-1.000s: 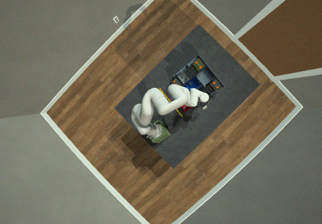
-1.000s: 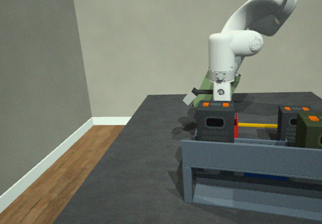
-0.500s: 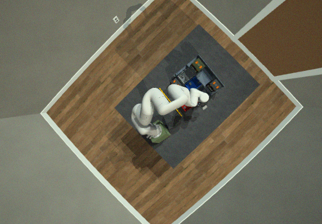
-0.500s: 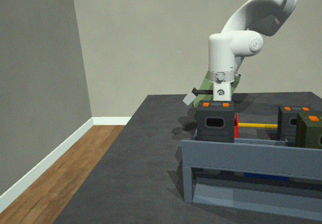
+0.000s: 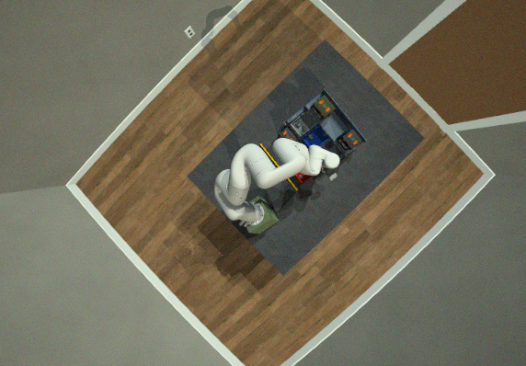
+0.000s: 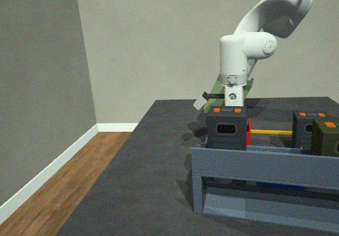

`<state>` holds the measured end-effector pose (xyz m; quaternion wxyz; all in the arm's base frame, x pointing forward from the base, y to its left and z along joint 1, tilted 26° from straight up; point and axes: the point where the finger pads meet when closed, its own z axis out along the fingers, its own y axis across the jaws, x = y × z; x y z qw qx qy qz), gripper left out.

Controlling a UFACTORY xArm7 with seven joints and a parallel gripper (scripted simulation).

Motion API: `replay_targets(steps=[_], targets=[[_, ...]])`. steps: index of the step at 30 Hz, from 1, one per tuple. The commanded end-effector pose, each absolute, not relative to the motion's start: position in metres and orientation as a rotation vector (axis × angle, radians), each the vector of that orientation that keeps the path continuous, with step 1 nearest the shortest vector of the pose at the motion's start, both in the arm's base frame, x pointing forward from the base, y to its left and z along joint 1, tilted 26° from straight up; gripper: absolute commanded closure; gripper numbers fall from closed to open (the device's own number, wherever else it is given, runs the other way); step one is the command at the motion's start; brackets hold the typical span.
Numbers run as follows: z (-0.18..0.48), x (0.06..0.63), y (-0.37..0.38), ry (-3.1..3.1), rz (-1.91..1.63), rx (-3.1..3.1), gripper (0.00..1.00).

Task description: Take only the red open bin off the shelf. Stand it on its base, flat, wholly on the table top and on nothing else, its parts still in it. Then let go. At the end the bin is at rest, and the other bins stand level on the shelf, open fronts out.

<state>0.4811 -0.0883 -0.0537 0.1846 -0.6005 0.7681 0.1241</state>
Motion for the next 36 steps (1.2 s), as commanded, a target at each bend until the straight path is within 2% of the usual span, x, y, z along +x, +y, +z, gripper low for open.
replay_targets(steps=[1,36], targets=[[-0.052,0.482,-0.090,2.166,0.344,-1.690,1.00],[-0.053,0.460,-0.084,2.166,0.344,-1.690,1.00]])
